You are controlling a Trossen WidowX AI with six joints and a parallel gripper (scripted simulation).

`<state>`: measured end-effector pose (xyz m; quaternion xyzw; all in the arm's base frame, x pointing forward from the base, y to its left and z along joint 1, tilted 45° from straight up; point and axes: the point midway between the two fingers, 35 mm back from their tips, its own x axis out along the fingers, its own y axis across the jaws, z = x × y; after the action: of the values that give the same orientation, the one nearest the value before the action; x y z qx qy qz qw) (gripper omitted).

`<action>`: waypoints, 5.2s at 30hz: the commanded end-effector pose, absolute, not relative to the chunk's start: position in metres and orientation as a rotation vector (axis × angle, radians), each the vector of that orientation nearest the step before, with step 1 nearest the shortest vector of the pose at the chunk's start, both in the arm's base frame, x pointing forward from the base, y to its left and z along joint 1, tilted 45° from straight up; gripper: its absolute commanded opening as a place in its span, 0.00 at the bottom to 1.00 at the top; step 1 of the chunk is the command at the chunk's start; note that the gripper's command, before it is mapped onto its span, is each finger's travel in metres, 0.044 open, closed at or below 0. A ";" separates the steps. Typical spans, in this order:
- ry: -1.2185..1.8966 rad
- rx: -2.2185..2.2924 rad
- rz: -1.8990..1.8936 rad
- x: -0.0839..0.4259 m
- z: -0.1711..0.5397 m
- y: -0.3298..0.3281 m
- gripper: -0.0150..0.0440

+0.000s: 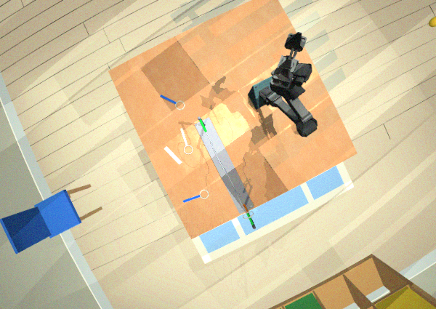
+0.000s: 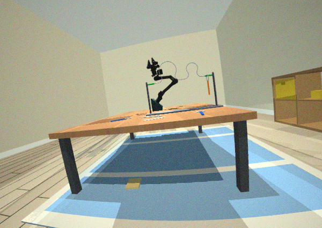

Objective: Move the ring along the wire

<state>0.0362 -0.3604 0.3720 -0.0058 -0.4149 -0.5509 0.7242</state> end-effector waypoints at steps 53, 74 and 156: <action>-0.663 0.802 -0.208 0.380 0.481 -0.064 0.53; -0.474 0.742 -0.074 0.384 0.473 0.051 0.53; -0.060 0.819 -0.106 0.422 0.420 0.317 0.53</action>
<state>0.4158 0.3183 0.4177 0.3988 -0.0280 -0.0527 0.9151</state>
